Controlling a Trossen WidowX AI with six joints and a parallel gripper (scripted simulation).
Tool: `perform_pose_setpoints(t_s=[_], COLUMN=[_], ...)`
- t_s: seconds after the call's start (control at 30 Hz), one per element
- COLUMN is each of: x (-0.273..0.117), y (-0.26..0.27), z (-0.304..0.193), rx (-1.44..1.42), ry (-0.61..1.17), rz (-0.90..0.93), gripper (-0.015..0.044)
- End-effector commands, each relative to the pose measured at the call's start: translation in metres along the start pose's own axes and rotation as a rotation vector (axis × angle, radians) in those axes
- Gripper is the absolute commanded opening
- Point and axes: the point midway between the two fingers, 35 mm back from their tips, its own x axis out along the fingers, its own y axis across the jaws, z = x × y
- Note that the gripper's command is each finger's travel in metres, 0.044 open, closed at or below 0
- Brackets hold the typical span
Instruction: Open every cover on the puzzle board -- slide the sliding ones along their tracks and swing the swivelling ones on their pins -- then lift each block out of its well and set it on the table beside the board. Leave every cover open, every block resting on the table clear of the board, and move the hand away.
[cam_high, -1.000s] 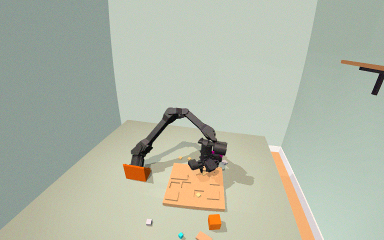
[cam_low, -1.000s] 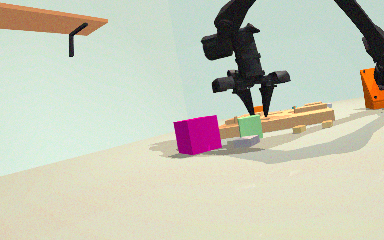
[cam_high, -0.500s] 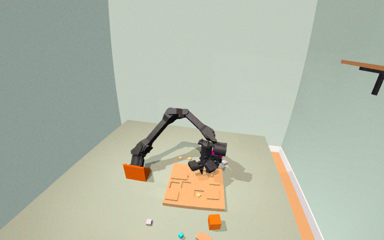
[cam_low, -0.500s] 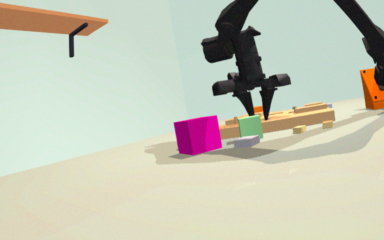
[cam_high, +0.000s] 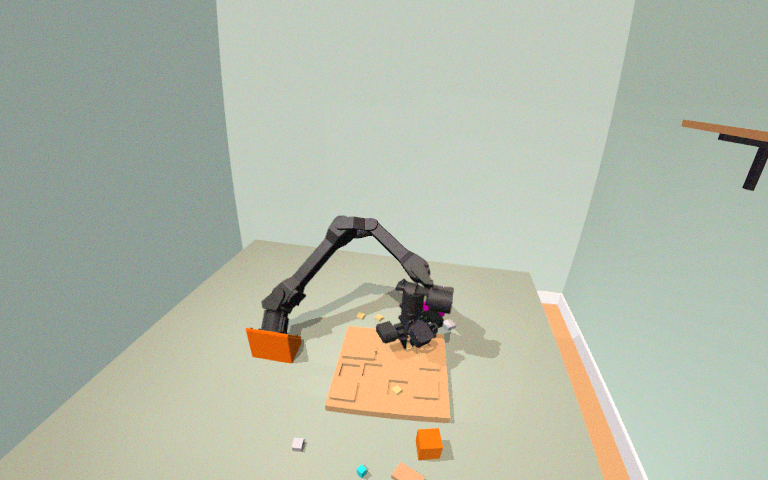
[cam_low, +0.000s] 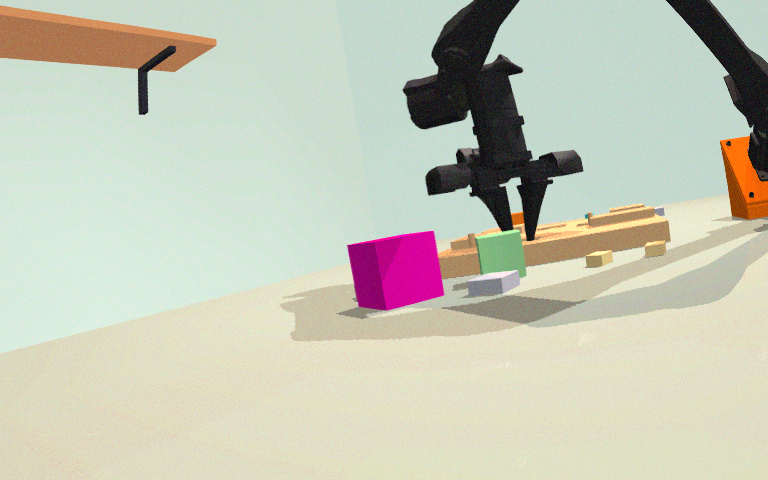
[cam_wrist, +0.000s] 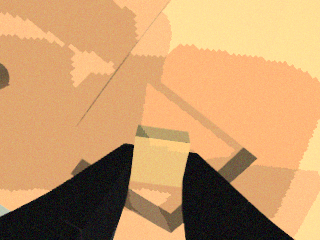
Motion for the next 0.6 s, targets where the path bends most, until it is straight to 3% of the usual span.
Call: perform_pose_setpoints(t_s=[0.0,0.57], x=[0.0,-0.017], y=[0.0,0.0], z=[0.0,0.001], rx=[0.0,0.002], ry=[0.0,0.0], rz=[0.0,0.0], gripper=[0.008,0.008])
